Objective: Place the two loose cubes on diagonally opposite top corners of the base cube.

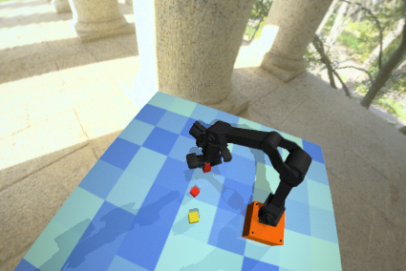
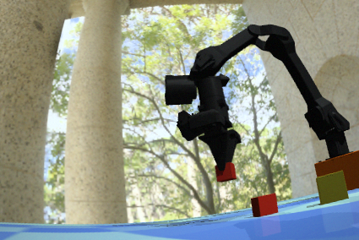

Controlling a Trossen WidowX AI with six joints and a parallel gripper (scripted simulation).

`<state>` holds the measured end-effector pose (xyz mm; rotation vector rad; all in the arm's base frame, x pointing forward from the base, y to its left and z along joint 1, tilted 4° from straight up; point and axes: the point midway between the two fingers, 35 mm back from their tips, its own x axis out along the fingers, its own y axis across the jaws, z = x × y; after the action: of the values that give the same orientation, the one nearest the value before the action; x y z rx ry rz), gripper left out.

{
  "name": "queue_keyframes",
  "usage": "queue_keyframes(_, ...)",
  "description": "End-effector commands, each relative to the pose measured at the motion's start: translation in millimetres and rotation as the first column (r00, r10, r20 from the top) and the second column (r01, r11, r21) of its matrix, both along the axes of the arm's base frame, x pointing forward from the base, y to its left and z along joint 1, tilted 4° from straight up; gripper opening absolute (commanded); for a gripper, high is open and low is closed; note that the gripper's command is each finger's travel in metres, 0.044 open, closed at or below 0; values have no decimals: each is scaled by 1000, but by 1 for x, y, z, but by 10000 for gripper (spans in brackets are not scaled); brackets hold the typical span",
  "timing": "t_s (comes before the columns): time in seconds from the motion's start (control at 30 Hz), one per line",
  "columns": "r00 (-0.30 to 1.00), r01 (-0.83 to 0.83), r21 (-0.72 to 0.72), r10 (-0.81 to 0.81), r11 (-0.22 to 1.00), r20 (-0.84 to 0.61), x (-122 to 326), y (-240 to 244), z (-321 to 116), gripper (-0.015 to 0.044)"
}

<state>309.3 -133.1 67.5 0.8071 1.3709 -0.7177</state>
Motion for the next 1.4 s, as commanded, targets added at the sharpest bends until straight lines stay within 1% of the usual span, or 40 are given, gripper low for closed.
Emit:
queue_keyframes(0.0,1000,-4,1,4,1000,11,-1,1,15,105)
queue_keyframes(0.17,1000,-4,1,4,1000,10,-4,1,26,105)
queue_keyframes(0.23,1000,-28,-1,28,1000,11,-3,4,25,105)
queue_keyframes(0.43,973,-232,-19,232,973,13,0,22,23,105)
queue_keyframes(0.67,886,-463,-39,464,886,11,3,45,19,105)
queue_keyframes(0.83,790,-611,-54,613,790,6,4,61,17,105)
queue_keyframes(1.0,670,-741,-67,742,669,0,5,77,14,105)
queue_keyframes(1.37,338,-938,-92,941,335,-21,2,111,8,105)
